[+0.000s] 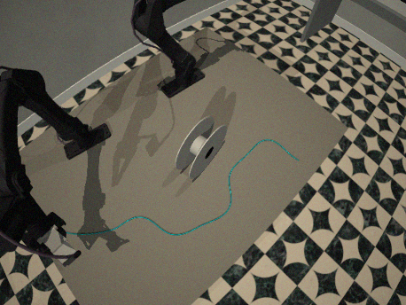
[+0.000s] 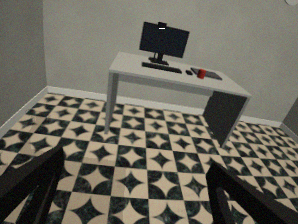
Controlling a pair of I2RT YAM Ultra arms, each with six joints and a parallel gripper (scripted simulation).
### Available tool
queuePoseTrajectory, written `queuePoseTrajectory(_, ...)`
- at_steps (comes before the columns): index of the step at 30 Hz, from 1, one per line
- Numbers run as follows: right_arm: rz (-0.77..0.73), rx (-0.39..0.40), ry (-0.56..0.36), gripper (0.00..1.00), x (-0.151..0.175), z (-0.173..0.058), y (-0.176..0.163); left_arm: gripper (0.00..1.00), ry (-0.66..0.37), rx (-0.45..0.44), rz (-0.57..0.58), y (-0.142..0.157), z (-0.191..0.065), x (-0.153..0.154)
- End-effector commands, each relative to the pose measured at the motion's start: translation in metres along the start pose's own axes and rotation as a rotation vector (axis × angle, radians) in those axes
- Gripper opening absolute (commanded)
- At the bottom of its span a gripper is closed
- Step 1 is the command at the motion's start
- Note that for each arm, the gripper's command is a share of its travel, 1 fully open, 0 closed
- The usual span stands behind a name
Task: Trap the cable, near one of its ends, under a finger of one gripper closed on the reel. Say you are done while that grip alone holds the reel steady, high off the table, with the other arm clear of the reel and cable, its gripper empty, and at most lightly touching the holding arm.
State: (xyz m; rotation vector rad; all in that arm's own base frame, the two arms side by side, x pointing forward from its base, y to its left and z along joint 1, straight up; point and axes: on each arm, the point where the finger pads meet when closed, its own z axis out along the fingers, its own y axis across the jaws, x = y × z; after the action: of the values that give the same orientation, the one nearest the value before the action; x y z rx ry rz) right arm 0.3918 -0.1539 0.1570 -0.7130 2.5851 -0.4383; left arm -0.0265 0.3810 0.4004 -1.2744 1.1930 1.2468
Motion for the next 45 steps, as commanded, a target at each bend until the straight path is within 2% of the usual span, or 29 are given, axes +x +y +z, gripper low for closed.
queuePoseTrajectory(1,-0.150,-0.118,0.090,0.30,0.013,0.003,0.014,1.00,-0.024,-0.001,-0.001,-0.001,0.003,-0.006)
queuePoseTrajectory(2,-0.150,-0.118,0.090,0.30,0.013,0.003,0.014,1.00,-0.024,-0.001,-0.001,-0.001,0.003,-0.006)
queuePoseTrajectory(11,-0.368,-0.353,0.184,0.30,0.036,0.024,0.046,1.00,-0.024,-0.001,-0.001,-0.001,0.003,-0.006)
queuePoseTrajectory(17,-0.450,-0.451,0.207,0.30,0.045,0.029,0.059,1.00,-0.024,-0.001,-0.001,-0.001,0.003,-0.006)
queuePoseTrajectory(24,-0.481,-0.493,0.213,0.30,0.049,0.030,0.064,1.00,-0.024,-0.001,-0.001,-0.001,0.003,-0.006)
queuePoseTrajectory(36,-0.491,-0.501,0.213,0.30,0.050,0.029,0.065,1.00,-0.024,-0.001,-0.001,-0.001,0.003,-0.006)
queuePoseTrajectory(40,-0.491,-0.494,0.210,0.30,0.051,0.036,0.067,1.00,-0.024,-0.001,-0.001,-0.001,0.003,-0.006)
queuePoseTrajectory(42,-0.489,-0.521,0.222,0.30,0.058,0.040,0.076,1.00,-0.024,-0.001,-0.001,-0.001,0.003,-0.006)
queuePoseTrajectory(45,-0.488,-0.521,0.222,0.30,0.058,0.048,0.077,1.00,-0.024,-0.001,-0.001,-0.001,0.003,-0.006)
